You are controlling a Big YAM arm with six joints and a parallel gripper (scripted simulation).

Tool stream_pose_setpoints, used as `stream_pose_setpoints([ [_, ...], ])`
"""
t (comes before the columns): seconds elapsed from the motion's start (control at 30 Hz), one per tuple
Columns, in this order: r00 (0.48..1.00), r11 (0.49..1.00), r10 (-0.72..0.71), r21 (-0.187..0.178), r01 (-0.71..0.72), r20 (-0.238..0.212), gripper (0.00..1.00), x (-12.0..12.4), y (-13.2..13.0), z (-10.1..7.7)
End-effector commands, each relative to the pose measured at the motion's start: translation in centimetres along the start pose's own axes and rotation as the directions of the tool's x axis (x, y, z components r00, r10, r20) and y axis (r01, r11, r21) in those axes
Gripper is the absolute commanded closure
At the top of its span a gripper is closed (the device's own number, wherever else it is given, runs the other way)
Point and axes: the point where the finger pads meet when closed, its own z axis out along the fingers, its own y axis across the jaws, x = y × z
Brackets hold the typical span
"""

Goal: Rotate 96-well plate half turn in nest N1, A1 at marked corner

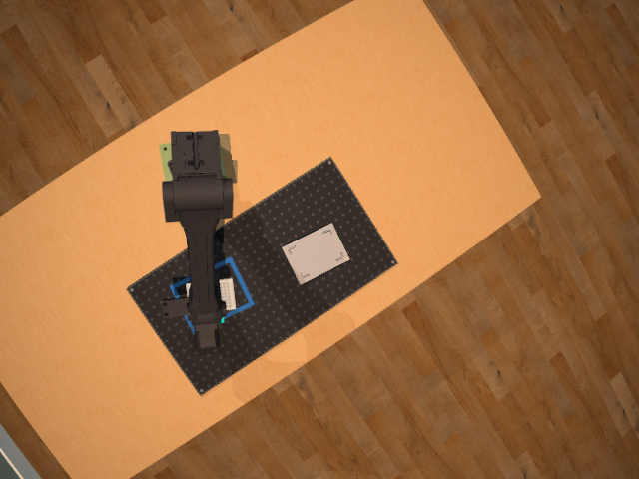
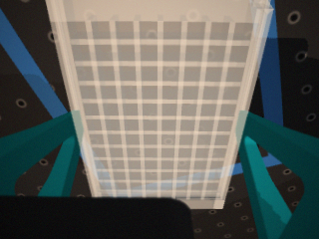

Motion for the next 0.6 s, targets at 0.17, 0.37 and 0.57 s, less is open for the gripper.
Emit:
stream_pose_setpoints([
  [0.17,1.0,0.998,-0.006,-0.064,0.006,0.005,1.0,-0.3,2.7,-3.6],
  [0.37,1.0,0.998,-0.015,-0.063,0.015,0.005,1.0,0.1,2.7,-4.3],
  [0.57,1.0,0.998,-0.005,-0.066,0.005,0.005,1.0,-0.3,2.7,-5.4],
])
